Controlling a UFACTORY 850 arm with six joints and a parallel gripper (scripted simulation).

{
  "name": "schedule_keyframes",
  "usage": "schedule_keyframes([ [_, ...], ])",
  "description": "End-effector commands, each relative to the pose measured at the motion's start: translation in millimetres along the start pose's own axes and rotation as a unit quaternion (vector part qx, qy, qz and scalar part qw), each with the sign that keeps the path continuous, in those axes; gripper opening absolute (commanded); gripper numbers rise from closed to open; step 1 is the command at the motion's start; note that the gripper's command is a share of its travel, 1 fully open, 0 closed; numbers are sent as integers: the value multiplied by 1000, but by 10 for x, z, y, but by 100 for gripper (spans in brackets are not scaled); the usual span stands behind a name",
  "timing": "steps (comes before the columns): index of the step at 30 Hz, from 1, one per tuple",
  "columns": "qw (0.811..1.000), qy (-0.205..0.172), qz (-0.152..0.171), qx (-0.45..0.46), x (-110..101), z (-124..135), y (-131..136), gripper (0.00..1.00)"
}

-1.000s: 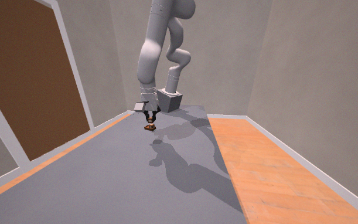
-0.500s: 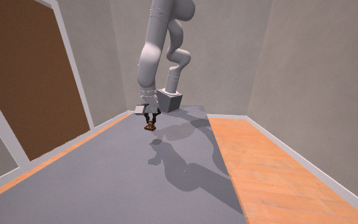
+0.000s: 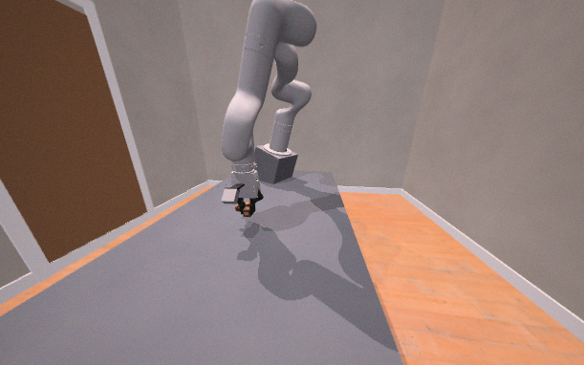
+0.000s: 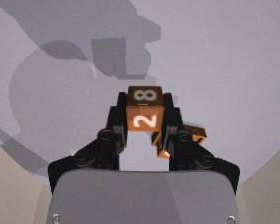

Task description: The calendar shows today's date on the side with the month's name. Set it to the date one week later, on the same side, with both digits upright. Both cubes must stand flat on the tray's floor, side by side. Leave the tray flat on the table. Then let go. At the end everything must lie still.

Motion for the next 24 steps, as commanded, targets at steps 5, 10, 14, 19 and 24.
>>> schedule_keyframes([
  [5,1000,3,-1,0,197,-23,-4,27],
  [10,1000,3,-1,0,253,-24,-4,27],
  [14,1000,3,-1,0,255,-24,-4,27],
  [19,1000,3,-1,0,255,-24,-4,27],
  [24,1000,3,-1,0,255,-24,-4,27],
])
Point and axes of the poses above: the point where the finger pads meet when closed, its own x axis out along the fingers, its own y axis across the jaws, z = x × y, the point moved 3 cm from there along -x, back along the fingers, and after that the axes turned 10 degrees about x, right-handed, at the moved point
